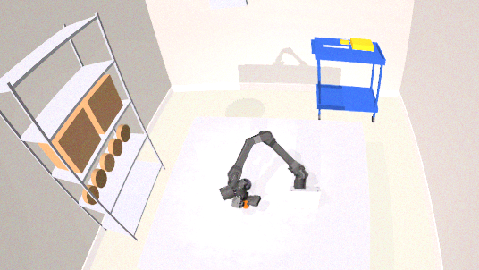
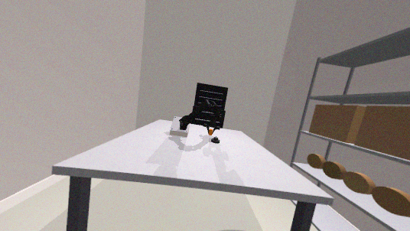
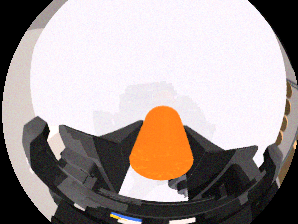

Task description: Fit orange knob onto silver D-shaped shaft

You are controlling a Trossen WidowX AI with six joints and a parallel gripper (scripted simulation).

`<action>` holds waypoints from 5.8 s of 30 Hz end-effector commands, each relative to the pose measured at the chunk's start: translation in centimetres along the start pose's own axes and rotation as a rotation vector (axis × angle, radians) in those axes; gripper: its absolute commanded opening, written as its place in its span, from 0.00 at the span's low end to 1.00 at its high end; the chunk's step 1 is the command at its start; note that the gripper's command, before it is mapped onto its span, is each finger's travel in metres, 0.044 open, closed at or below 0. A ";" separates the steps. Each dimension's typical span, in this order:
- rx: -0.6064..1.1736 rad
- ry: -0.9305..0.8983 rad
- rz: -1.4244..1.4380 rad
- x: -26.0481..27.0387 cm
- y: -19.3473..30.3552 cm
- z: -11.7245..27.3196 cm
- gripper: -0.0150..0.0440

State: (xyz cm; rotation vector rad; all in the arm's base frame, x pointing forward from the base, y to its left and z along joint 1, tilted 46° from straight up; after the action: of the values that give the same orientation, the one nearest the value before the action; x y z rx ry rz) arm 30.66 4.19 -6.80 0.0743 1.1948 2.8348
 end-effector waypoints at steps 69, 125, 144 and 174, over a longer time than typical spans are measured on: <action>0.235 0.939 0.004 7.5 -1.4 19.6 0.25; 0.208 0.833 0.004 6.9 -1.3 17.2 0.25; 0.085 0.361 0.004 4.7 -0.7 14.0 0.25; -0.007 0.035 -0.001 1.7 -0.7 3.3 0.25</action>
State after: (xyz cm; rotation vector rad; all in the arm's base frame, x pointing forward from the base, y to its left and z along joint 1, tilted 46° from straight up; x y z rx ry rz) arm 29.14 8.07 -3.91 0.0237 1.1850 2.8472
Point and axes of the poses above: the point midway between the two fingers, 35 mm back from their tips, its own z axis back along the fingers, its own x axis across the jaws, y = z × x, the point moved 2 cm from there along z, back along the fingers, and after that the axes turned 15 degrees about z, right-handed, at the moved point
